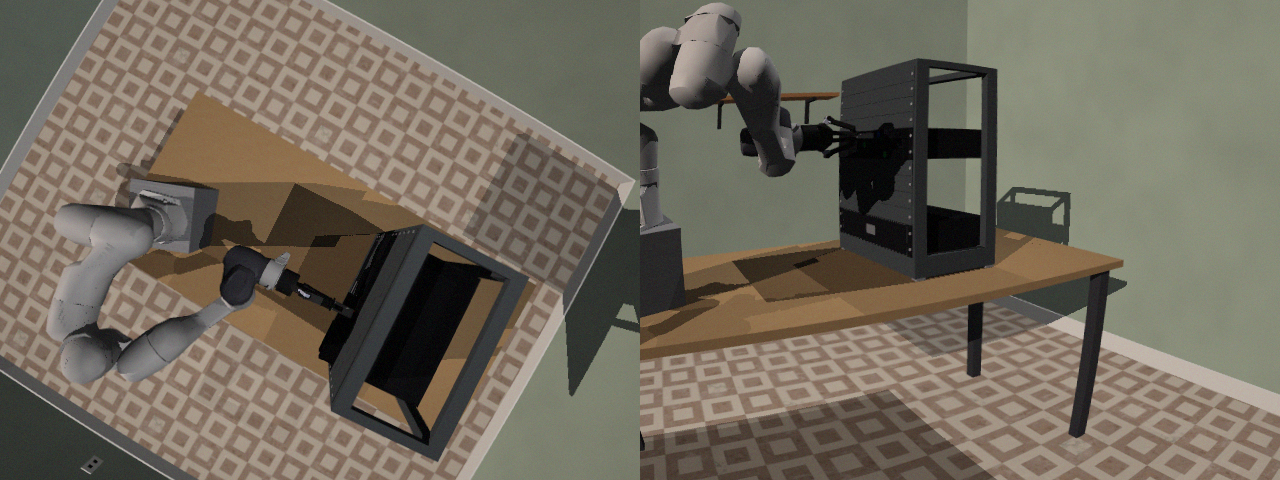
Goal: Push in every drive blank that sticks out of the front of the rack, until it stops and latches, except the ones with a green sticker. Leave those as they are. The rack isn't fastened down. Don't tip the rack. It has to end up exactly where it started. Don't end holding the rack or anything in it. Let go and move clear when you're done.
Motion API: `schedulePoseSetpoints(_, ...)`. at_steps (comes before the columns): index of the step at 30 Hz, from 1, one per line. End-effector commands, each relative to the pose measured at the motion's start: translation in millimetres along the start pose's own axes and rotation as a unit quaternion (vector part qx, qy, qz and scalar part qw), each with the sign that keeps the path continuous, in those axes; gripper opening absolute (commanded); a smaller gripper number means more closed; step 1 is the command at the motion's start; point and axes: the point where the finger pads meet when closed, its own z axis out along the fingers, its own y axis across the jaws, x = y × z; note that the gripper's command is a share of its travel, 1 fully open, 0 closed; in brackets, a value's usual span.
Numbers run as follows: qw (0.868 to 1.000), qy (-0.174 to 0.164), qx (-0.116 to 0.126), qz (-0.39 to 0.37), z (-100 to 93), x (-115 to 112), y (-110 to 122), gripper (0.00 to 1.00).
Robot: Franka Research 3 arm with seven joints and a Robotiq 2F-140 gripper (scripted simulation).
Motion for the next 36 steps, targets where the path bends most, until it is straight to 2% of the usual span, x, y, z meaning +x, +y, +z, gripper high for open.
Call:
schedulePoseSetpoints(1,1.000,-0.001,-0.002,-0.004,2.6,-1.1,3.5,0.00)
schedulePoseSetpoints(25,1.000,-0.001,-0.002,-0.004,1.4,-1.1,3.5,0.00)
schedulePoseSetpoints(30,1.000,-0.001,-0.002,-0.004,-12.6,-1.2,3.7,0.00)
schedulePoseSetpoints(32,1.000,-0.001,-0.002,-0.004,-12.6,-1.2,3.7,0.00)
schedulePoseSetpoints(36,1.000,-0.001,-0.002,-0.004,-34.6,-1.5,4.1,0.00)
